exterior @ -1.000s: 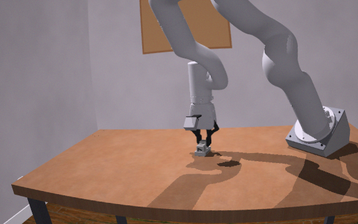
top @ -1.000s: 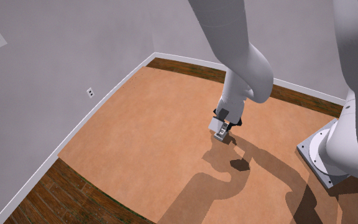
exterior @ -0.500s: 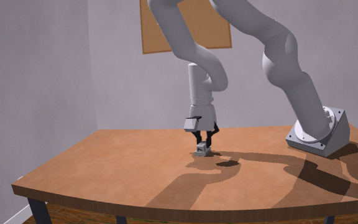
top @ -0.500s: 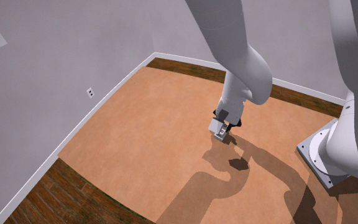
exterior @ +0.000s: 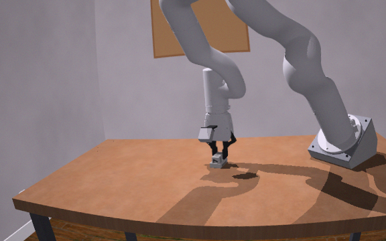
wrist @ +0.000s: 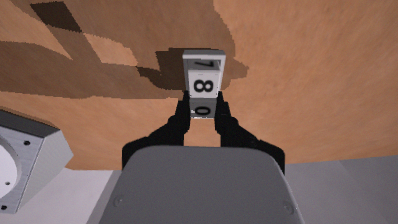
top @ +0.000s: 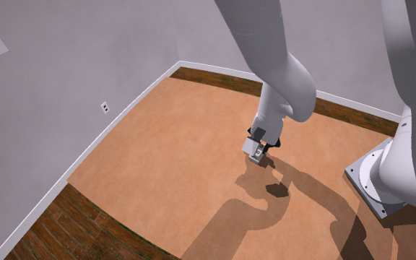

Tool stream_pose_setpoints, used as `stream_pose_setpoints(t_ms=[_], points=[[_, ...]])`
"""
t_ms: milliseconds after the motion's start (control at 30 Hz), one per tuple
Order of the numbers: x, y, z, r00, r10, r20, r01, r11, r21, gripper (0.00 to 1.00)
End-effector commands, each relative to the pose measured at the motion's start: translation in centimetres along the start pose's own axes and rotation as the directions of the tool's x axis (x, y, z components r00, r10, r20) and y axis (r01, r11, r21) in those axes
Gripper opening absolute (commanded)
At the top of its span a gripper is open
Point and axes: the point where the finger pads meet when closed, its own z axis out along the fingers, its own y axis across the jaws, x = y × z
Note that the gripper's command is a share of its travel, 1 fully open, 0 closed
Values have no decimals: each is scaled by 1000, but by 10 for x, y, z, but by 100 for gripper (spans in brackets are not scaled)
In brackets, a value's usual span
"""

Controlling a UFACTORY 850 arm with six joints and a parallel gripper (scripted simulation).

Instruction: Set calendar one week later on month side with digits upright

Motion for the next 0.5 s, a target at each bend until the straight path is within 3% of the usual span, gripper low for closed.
stream_pose_setpoints(t_ms=[0,467], points=[[0,0,0,1000,0,0,0,1000,-1,27],[0,0,0,1000,0,0,0,1000,-1,27]])
